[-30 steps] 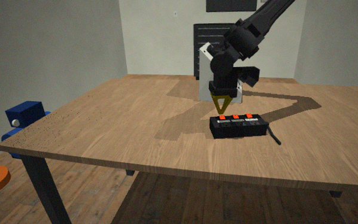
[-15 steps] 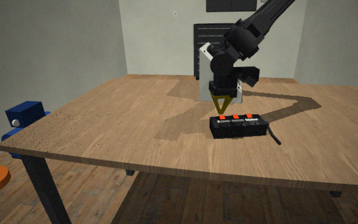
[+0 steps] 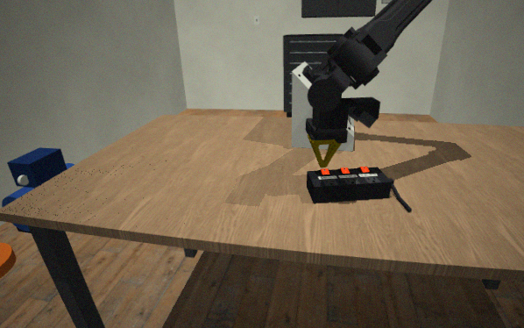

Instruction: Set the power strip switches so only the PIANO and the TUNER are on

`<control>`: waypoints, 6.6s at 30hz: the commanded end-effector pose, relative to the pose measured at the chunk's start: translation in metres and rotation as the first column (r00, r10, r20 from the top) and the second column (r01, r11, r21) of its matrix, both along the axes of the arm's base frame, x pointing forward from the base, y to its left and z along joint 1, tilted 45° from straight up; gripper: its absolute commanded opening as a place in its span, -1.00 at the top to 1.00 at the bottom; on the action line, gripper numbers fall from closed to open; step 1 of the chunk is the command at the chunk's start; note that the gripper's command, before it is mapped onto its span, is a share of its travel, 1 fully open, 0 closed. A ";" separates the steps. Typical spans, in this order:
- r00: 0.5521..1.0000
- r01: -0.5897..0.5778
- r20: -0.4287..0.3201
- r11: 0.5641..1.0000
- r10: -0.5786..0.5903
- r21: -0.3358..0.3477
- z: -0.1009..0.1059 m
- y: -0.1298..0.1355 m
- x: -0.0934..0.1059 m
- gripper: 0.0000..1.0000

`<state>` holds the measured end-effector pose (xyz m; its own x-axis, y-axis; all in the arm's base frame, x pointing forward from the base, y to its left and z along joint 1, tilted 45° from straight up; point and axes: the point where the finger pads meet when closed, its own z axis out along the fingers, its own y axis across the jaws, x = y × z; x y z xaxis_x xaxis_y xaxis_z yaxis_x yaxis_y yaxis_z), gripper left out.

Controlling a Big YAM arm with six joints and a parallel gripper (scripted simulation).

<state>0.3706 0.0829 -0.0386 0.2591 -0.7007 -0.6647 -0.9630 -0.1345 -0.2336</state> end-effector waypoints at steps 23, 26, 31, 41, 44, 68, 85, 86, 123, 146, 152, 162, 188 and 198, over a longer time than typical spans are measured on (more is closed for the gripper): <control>1.000 0.011 0.016 1.000 -0.011 0.003 -0.001 -0.009 0.009 1.00; 1.000 0.011 0.016 1.000 -0.011 0.003 -0.001 -0.009 0.009 1.00; 1.000 0.011 0.016 1.000 -0.011 0.003 -0.001 -0.009 0.009 1.00; 1.000 0.011 0.016 1.000 -0.011 0.003 -0.001 -0.009 0.009 1.00; 1.000 0.011 0.016 1.000 -0.011 0.003 -0.001 -0.009 0.009 1.00; 1.000 0.013 0.015 1.000 -0.013 0.003 0.000 -0.010 0.011 1.00; 1.000 0.013 0.015 1.000 -0.013 0.003 0.000 -0.010 0.011 1.00; 1.000 0.013 0.015 1.000 -0.013 0.003 0.000 -0.010 0.011 1.00; 1.000 -0.001 -0.007 1.000 0.001 0.005 -0.011 0.008 0.001 1.00; 1.000 -0.003 0.002 1.000 0.003 0.002 -0.012 0.012 0.006 1.00; 1.000 -0.003 0.002 1.000 0.003 0.002 -0.012 0.012 0.006 1.00; 1.000 -0.003 0.002 1.000 0.003 0.002 -0.012 0.012 0.006 1.00; 1.000 -0.005 0.005 1.000 0.005 0.002 -0.011 0.011 0.007 1.00; 0.999 0.017 0.046 1.000 -0.016 -0.004 0.021 -0.021 0.018 1.00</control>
<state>0.3676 0.0797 -0.0401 0.2373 -0.7005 -0.6731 -0.9694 -0.1254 -0.2113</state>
